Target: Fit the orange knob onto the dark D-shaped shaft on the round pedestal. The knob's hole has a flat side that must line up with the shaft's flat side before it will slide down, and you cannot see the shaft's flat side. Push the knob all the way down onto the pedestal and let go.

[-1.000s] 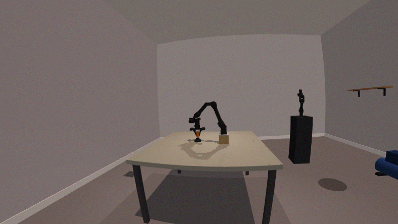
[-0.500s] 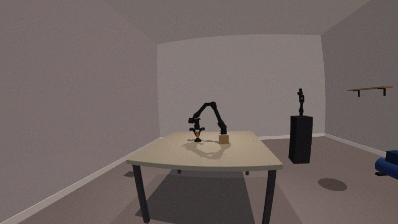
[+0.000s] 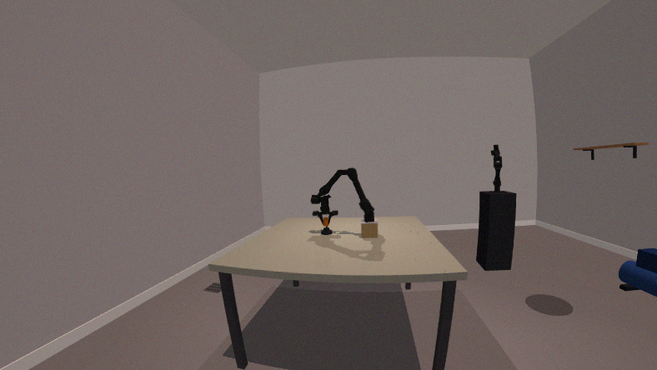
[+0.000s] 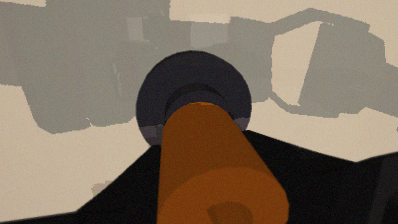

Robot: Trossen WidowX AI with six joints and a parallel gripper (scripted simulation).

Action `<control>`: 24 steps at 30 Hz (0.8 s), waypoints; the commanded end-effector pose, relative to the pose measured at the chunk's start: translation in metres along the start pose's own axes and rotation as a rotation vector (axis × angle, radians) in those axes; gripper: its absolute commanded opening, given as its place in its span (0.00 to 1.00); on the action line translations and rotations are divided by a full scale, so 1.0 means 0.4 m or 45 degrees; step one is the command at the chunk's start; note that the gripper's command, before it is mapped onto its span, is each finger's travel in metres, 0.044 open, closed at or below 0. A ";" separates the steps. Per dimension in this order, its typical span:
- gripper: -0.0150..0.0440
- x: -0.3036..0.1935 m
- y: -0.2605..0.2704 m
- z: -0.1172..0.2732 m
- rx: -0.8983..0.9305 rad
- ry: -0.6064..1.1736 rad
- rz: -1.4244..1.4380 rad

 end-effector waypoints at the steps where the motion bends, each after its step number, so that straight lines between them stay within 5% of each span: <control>1: 0.25 0.000 0.001 0.010 0.005 -0.002 -0.020; 24: 0.25 -0.007 -0.009 -0.002 0.005 -0.002 -0.072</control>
Point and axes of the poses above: the point midway between the two fingers, 35 mm back from their tips, its own z axis back along the fingers, its own y axis across the jaws, x = y × z, the point moved 1 cm from there along z, back along the fingers, and after that the axes turned 15 degrees about z, right-handed, at the moved point
